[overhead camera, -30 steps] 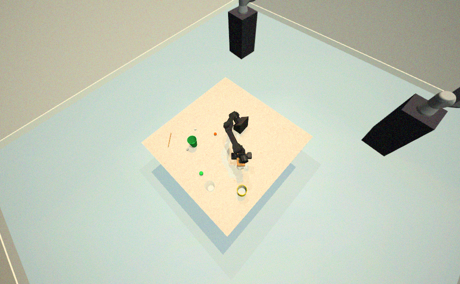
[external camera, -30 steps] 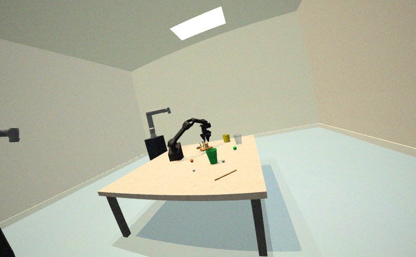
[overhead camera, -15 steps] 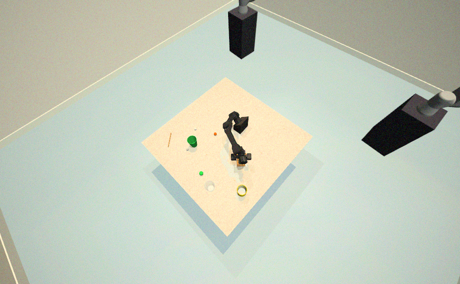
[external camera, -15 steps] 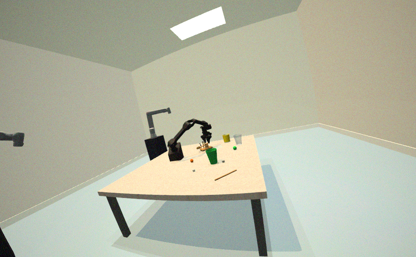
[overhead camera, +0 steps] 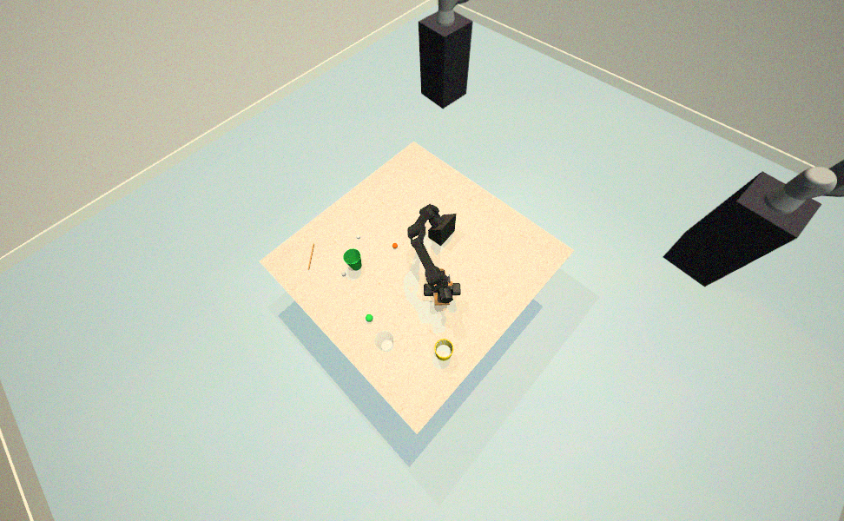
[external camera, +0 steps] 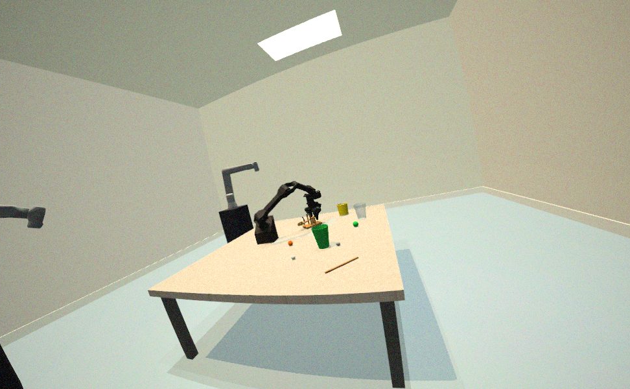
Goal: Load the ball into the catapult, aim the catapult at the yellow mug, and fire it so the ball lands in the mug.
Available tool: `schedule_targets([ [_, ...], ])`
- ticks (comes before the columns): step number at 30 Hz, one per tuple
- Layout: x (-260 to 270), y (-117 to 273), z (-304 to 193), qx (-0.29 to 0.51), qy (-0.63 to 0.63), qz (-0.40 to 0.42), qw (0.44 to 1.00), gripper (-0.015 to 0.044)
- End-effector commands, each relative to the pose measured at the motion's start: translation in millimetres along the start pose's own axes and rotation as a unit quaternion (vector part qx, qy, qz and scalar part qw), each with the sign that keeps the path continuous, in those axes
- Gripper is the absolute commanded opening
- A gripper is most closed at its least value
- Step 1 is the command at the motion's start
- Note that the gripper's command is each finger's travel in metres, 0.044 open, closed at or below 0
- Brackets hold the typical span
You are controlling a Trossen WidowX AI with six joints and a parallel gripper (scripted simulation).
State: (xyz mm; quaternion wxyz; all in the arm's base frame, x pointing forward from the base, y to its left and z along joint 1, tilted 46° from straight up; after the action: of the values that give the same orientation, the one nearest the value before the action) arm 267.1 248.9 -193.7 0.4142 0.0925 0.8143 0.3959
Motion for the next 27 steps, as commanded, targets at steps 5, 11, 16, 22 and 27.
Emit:
schedule_targets([
  [5, 0.7, -15.9, -3.3, 0.006, 0.005, -0.004, 1.0, 0.044],
  [11, 0.7, -16.2, -3.3, 0.006, 0.005, -0.004, 1.0, 0.044],
  [16, -0.2, -12.8, -1.9, 0.003, 0.001, -0.001, 1.0, 0.0309],
  [22, -0.2, -12.8, -1.9, 0.003, 0.001, -0.001, 1.0, 0.0171],
  [27, -0.2, -12.8, -1.9, 0.003, 0.001, -0.001, 1.0, 0.0137],
])
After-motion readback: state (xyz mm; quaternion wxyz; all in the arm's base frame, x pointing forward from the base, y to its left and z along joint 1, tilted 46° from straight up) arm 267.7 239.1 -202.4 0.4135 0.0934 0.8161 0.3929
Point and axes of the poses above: the point midway between the two fingers, 35 mm back from their tips, its own y axis back along the fingers, its own x axis across the jaws, z = x × y, the point moved 2 cm from there along y, back along the fingers, and after that the axes turned 8 degrees about -y, right-handed, at the moved point
